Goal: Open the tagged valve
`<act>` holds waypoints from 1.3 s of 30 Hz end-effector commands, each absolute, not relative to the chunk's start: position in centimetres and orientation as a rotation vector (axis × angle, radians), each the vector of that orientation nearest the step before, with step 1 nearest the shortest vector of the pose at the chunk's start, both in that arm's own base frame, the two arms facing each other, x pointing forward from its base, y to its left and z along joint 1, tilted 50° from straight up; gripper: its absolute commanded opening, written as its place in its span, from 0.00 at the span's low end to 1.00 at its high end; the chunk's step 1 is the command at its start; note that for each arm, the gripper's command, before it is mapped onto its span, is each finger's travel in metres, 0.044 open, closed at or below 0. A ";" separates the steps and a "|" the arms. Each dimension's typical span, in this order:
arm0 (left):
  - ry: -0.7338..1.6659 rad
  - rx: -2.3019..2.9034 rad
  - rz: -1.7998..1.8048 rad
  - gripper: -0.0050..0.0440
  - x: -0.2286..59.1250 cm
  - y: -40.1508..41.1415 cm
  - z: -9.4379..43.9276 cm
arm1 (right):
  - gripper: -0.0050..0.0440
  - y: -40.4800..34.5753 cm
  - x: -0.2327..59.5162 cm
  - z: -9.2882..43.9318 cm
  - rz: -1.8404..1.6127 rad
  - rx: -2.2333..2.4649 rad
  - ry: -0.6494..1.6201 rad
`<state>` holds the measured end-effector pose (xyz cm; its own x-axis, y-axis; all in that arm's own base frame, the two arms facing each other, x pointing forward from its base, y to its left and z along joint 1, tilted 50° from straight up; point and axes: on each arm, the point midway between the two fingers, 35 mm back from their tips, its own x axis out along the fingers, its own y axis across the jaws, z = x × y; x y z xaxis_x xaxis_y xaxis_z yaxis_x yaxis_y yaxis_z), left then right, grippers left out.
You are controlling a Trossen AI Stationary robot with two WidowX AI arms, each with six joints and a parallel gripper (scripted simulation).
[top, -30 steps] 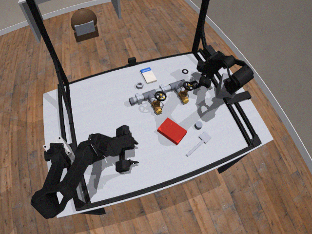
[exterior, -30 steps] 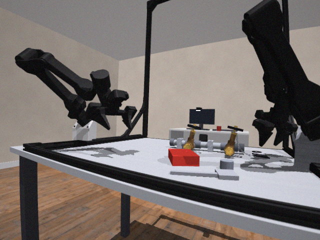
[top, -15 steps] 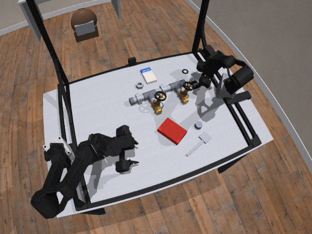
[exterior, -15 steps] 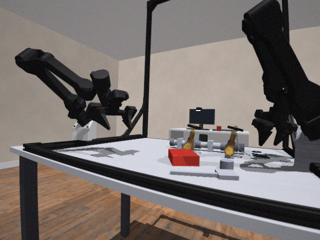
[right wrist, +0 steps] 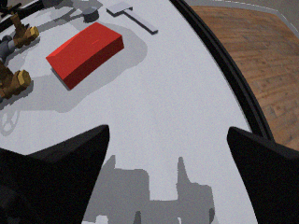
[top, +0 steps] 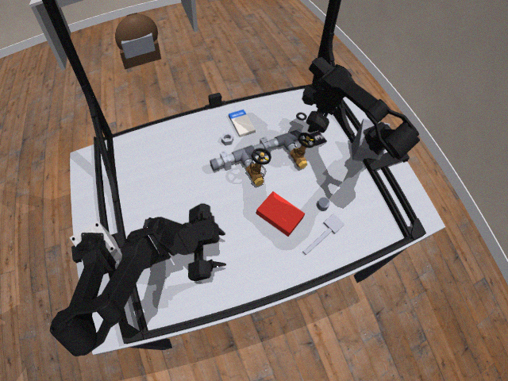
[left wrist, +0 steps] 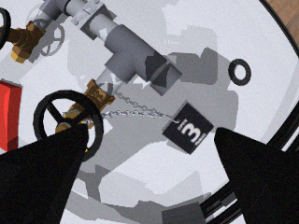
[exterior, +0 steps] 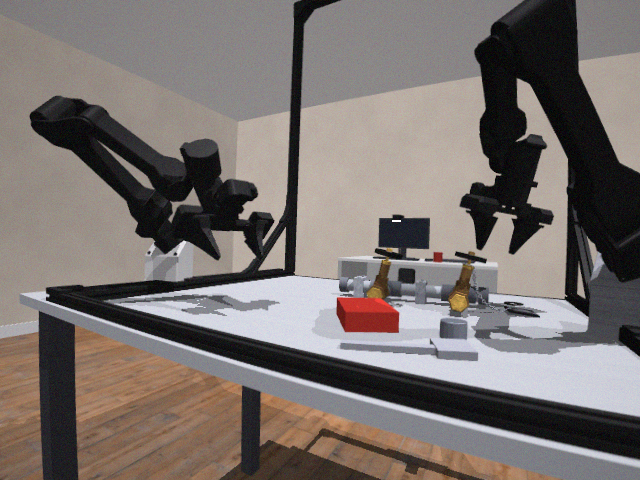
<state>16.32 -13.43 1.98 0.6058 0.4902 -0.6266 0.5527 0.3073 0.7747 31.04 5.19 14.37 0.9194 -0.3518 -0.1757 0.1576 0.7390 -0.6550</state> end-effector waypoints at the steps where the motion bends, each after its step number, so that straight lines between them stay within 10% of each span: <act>1: 1.018 1.391 0.003 0.92 17.9 -12.9 4.9 | 0.92 5.2 31.0 14.4 -0.284 -0.685 0.298; 39: 1.051 1.460 0.037 0.92 20.8 -10.3 5.3 | 0.92 5.2 31.0 14.4 -0.284 -0.685 0.298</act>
